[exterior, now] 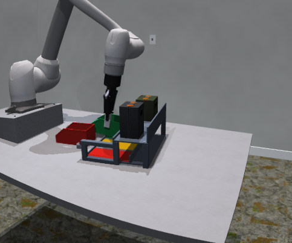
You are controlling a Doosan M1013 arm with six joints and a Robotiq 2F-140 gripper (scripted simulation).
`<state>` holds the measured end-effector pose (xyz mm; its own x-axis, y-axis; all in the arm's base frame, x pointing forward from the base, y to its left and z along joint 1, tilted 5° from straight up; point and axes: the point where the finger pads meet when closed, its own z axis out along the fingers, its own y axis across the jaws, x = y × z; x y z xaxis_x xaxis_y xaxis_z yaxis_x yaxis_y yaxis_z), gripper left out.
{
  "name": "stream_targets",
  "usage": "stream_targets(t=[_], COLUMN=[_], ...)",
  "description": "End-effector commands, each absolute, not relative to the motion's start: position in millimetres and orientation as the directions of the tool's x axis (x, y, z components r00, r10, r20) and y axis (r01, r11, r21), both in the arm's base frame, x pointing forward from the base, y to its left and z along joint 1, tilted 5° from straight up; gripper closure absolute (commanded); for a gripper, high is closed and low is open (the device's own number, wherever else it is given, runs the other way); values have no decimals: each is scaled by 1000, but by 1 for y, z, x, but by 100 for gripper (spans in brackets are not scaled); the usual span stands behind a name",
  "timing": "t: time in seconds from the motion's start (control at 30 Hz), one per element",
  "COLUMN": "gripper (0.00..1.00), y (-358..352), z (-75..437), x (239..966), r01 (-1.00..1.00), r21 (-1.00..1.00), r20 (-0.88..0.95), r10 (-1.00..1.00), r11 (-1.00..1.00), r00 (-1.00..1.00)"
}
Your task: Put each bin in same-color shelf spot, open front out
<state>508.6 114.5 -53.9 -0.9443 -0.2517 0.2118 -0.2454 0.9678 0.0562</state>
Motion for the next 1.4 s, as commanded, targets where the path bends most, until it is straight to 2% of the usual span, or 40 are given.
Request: stream_targets(t=[0.0, 1.37], gripper=[90, 90], y=[115, 117], z=[-54, -56], x=[510, 518], r01=[-245, -245], r21=[56, 56], r20=[209, 192], r10=[-252, -252], r11=[968, 968], r00=[-945, -949])
